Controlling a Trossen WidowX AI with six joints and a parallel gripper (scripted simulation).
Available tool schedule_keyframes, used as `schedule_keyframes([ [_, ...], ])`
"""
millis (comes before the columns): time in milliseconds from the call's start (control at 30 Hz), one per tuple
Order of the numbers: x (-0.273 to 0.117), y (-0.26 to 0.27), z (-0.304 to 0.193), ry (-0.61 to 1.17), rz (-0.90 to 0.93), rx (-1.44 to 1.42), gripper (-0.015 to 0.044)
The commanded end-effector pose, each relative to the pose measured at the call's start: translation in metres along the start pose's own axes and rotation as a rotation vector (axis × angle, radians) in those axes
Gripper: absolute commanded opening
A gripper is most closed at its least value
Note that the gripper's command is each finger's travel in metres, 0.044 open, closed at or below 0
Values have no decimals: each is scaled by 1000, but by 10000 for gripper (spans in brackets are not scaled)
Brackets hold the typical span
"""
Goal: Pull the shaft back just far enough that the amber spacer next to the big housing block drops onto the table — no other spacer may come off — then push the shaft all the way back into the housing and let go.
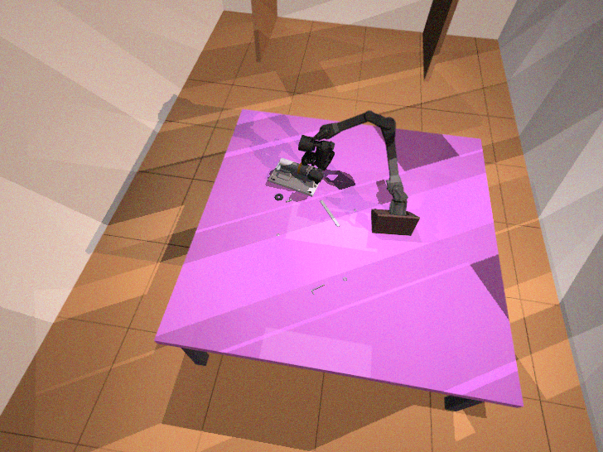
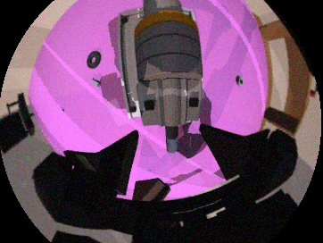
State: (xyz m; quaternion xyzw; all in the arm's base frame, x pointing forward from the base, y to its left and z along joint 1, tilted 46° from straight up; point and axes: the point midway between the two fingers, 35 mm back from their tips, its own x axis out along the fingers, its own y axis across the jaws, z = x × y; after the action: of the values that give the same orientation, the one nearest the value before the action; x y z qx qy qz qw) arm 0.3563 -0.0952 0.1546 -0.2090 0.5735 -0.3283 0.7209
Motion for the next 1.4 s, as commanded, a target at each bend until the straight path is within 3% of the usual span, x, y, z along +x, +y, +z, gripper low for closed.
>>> schedule_keyframes([
  [0, 2, 0, 0, -1, 2, -3, 440],
  [1133, 18, 2, 0, -1, 1, -3, 440],
  [1367, 17, 0, 0, -2, -3, 0, 256],
])
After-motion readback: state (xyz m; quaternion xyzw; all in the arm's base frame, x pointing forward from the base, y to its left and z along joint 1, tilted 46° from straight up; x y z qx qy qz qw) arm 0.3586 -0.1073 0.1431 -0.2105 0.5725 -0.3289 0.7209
